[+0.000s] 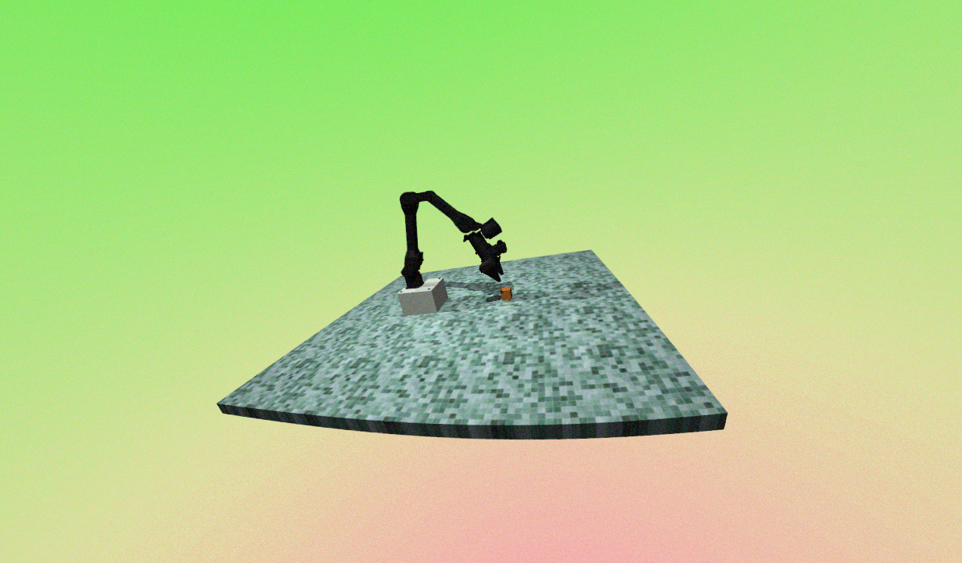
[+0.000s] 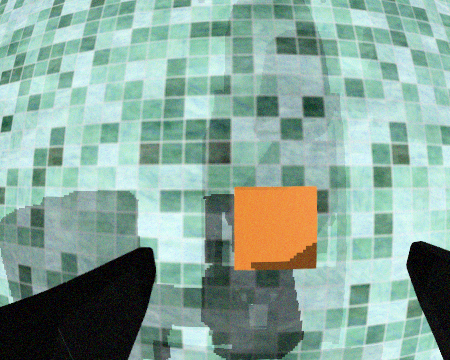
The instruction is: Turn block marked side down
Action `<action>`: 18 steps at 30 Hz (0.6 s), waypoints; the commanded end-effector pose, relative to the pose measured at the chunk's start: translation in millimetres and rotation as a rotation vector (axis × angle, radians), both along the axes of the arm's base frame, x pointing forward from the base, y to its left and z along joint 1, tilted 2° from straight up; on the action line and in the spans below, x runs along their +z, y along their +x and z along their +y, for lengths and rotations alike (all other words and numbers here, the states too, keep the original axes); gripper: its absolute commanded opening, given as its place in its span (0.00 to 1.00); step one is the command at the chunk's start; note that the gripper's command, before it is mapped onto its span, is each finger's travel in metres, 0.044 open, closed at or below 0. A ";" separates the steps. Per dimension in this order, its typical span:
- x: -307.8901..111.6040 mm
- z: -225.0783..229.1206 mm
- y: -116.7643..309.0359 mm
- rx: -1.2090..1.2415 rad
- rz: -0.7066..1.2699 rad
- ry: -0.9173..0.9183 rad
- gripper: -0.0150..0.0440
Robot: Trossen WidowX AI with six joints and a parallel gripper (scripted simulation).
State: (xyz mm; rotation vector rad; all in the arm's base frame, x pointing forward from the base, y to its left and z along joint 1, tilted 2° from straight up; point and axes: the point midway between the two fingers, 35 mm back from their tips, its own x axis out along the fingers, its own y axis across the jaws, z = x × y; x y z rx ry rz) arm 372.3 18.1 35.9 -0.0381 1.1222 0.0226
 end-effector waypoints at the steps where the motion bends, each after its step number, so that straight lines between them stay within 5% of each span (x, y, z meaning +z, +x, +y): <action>1: 6.0 0.4 12.1 -0.009 0.135 -0.004 1.00; 9: 22.0 1.1 20.4 -0.015 0.379 -0.013 1.00; 18: 11.1 1.0 21.5 -0.015 0.385 -0.013 1.00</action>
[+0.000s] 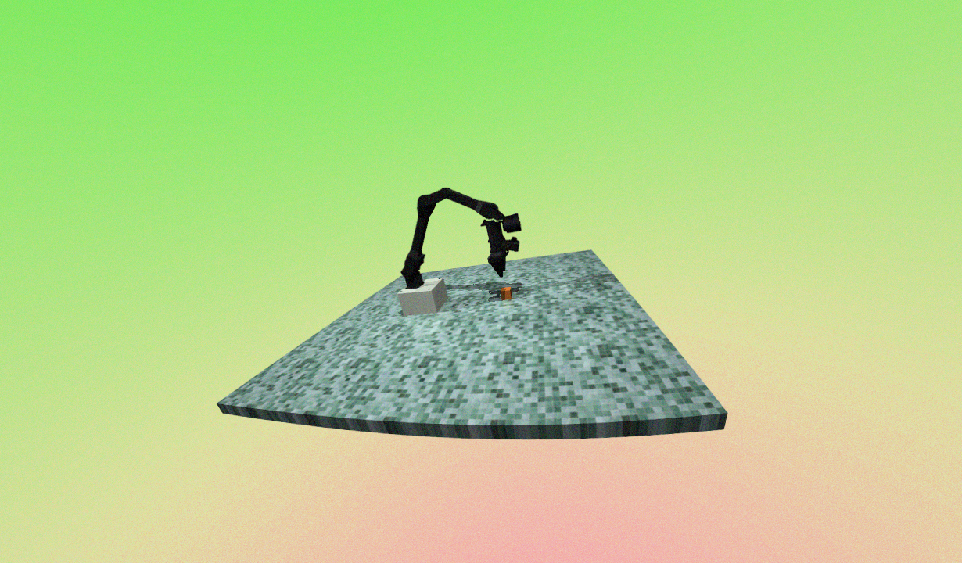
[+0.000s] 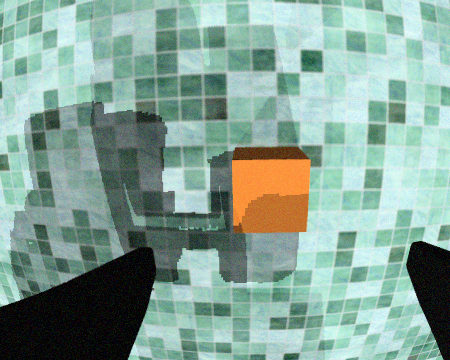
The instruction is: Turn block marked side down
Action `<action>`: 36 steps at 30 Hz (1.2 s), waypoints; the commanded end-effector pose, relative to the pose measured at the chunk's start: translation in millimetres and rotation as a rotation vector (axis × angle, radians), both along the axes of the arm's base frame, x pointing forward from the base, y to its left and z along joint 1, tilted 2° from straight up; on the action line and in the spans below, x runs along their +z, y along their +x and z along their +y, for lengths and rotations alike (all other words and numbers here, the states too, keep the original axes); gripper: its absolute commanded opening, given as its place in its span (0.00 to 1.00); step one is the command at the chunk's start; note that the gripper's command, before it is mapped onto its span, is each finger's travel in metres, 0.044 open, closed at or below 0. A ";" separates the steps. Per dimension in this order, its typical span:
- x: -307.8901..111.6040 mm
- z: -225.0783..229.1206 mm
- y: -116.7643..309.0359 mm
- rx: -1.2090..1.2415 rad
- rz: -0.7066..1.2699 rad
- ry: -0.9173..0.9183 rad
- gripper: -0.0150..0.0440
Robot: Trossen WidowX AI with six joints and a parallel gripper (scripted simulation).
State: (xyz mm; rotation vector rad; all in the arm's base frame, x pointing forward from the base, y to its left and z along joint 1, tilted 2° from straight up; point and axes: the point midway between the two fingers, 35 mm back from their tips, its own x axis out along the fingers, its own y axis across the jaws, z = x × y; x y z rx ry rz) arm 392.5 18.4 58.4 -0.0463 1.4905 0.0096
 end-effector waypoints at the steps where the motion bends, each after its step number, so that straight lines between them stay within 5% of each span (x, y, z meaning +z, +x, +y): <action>1: -24.0 0.5 2.1 -0.006 0.017 0.006 1.00; 36: -77.2 -0.5 4.8 -0.006 0.017 0.005 1.00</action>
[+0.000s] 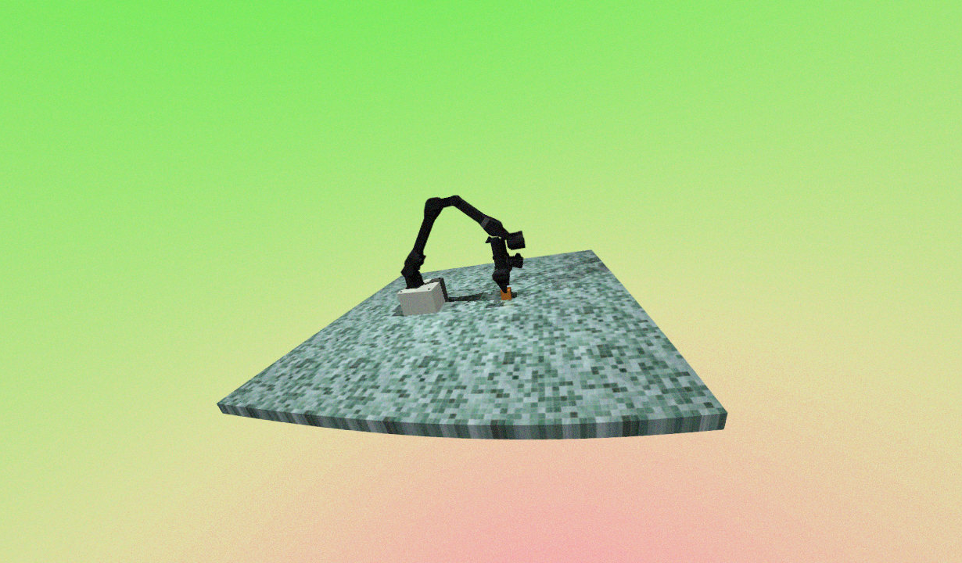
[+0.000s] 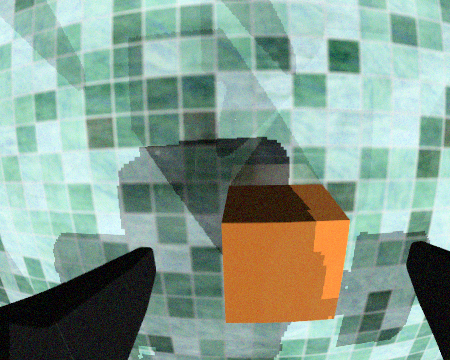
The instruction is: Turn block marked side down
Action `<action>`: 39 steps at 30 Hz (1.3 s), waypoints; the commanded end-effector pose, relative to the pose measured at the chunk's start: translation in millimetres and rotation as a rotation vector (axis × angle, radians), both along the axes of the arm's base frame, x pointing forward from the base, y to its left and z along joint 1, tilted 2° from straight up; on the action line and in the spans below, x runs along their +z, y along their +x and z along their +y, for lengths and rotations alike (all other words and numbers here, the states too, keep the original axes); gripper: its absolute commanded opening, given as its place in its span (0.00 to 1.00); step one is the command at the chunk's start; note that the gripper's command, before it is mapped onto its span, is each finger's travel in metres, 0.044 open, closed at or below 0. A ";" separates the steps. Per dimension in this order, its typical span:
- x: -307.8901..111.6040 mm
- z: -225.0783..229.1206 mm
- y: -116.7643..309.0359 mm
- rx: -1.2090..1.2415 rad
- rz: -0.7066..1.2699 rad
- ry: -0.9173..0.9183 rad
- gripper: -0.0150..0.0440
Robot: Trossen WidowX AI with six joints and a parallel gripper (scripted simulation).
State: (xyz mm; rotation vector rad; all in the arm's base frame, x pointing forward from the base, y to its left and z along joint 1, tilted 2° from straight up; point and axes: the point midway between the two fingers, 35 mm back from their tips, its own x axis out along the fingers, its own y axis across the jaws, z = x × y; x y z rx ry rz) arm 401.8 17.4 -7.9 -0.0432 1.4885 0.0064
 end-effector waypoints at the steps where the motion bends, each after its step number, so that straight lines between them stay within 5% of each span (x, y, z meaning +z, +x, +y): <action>1: -12.6 0.5 -4.4 -0.002 0.019 0.005 1.00; 8: -16.6 0.4 -4.3 -0.002 0.019 0.005 1.00; 18: -16.6 0.4 -4.3 -0.002 0.019 0.005 0.56; 35: -16.6 0.4 -4.3 -0.002 0.019 0.005 0.36; 39: 2.3 0.7 -5.1 -0.001 0.019 0.005 0.25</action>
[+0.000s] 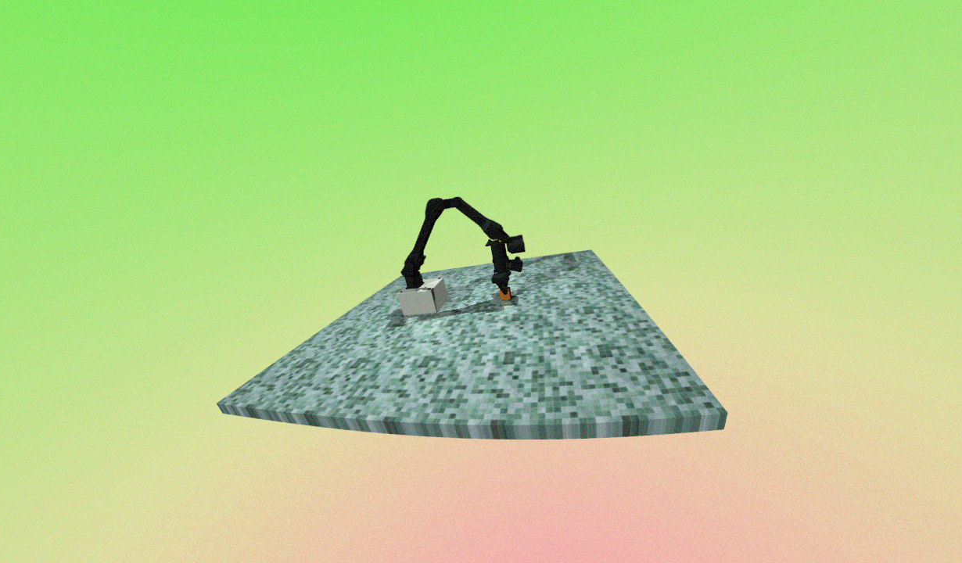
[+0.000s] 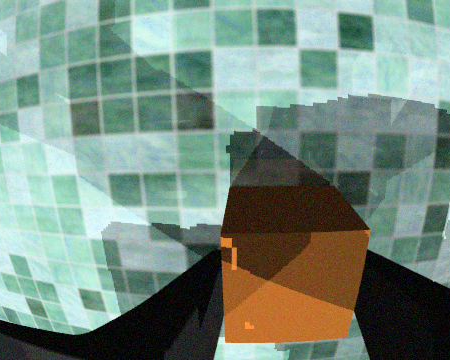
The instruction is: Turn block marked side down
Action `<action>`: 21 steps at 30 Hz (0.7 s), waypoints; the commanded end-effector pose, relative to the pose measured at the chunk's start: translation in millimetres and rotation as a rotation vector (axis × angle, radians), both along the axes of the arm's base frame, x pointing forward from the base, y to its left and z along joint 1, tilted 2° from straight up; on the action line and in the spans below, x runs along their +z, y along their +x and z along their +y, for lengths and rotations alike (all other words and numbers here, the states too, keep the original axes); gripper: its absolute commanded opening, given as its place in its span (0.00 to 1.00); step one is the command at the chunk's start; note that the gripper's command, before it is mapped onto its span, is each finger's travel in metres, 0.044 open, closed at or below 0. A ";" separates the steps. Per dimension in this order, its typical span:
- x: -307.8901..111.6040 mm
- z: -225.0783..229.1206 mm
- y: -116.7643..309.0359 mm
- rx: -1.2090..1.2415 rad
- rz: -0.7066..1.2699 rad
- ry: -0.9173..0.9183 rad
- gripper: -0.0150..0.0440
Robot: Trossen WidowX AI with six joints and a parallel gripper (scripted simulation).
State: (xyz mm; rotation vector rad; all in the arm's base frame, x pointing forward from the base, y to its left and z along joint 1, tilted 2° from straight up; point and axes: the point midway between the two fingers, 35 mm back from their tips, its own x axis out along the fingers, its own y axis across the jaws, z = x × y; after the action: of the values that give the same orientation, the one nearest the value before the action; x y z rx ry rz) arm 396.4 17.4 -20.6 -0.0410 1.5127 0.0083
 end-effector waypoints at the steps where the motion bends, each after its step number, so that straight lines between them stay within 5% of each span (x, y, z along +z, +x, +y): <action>1: 21.2 0.9 -0.2 -0.001 -0.005 0.003 0.25; 21: 16.4 0.9 3.3 0.002 -0.190 0.009 0.25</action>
State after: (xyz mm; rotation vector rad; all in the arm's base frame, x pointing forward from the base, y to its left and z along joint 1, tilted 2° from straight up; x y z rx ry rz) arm 401.8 18.5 -2.1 -0.0358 1.3630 0.0126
